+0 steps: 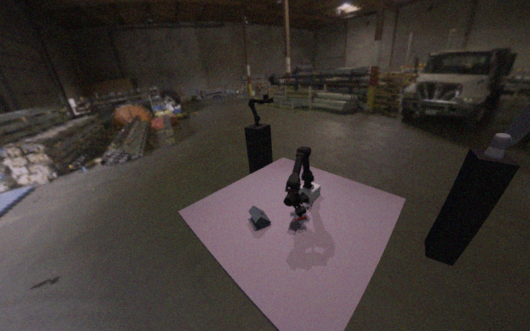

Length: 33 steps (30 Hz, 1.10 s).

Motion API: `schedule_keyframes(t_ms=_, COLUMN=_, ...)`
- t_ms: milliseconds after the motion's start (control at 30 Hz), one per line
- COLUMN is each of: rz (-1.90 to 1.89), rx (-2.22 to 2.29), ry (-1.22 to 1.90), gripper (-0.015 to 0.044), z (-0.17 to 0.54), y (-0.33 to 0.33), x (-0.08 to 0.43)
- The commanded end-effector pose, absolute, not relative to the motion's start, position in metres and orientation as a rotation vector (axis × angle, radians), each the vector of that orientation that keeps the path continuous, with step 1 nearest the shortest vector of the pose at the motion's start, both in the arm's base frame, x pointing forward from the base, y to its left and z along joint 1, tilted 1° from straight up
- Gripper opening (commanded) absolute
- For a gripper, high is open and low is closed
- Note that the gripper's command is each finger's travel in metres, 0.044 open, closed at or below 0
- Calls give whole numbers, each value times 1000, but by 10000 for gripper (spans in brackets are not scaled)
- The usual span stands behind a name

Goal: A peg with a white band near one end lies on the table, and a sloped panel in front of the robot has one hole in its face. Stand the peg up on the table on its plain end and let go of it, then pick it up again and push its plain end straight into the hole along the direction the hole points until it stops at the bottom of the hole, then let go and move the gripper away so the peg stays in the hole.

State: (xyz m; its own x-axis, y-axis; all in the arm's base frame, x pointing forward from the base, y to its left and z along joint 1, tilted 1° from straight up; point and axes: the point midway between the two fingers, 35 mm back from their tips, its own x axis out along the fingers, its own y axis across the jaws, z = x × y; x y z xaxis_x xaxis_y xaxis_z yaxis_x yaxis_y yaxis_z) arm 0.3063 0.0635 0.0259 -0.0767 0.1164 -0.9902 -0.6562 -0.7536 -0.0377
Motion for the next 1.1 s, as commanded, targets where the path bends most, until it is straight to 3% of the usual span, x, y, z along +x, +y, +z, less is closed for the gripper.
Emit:
schedule_keyframes(t_ms=0, rz=1889, rx=-1669, ry=587, gripper=440, z=18, y=63, x=306)
schedule_keyframes(t_ms=1067, rz=1890, rx=-1669, ry=587, gripper=440, z=-34, y=62, x=307)
